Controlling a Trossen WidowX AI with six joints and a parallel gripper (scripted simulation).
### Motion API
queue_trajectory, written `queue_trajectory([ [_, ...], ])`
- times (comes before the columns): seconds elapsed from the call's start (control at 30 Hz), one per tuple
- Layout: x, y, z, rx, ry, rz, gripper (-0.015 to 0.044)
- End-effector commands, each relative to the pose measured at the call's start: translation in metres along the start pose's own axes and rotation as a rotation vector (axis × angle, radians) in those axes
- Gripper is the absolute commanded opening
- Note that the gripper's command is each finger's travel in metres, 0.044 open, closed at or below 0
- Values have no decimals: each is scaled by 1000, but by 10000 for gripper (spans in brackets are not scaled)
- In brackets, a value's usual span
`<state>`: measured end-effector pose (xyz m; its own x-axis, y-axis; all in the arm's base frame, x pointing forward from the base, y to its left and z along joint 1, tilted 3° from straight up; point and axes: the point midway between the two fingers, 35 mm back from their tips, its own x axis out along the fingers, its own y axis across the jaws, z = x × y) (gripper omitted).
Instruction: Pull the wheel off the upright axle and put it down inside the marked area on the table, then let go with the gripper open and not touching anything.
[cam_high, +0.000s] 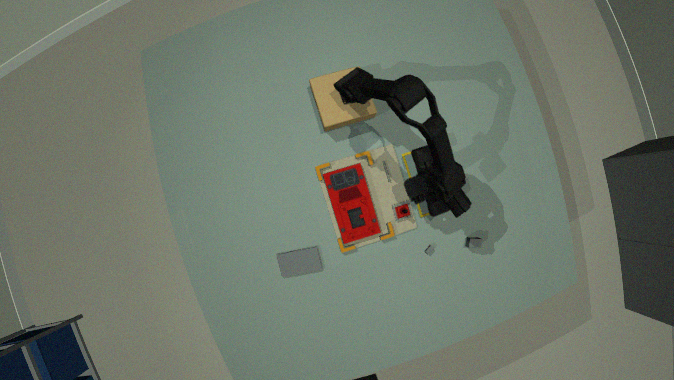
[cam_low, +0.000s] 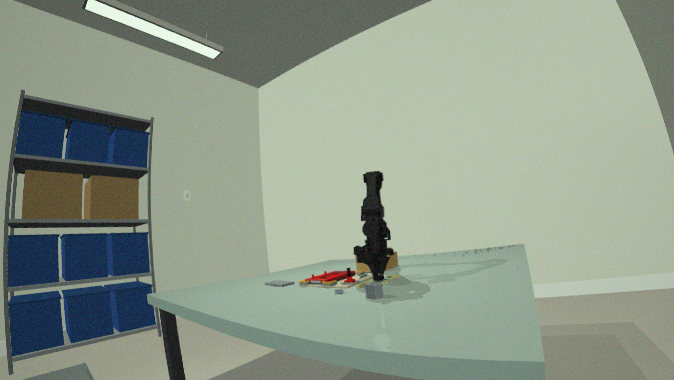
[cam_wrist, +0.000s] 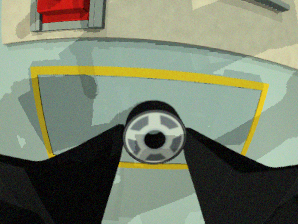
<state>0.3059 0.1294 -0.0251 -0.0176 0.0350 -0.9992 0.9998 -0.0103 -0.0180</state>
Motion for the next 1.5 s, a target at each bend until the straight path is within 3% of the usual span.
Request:
queue_trajectory([
  [0.0,7,0,-1,6,7,8,0],
  [0.4,-4,-1,0,1,0,-2,300],
  [0.57,-49,-1,1,5,6,7,300],
  [0.7,-56,-1,1,6,7,9,300],
  [0.73,-49,-2,1,7,5,11,326],
  [0.9,-77,-36,16,7,4,8,440],
  [1.1,-101,-82,36,6,4,3,440],
  [1.47,-102,-84,37,6,4,3,440],
])
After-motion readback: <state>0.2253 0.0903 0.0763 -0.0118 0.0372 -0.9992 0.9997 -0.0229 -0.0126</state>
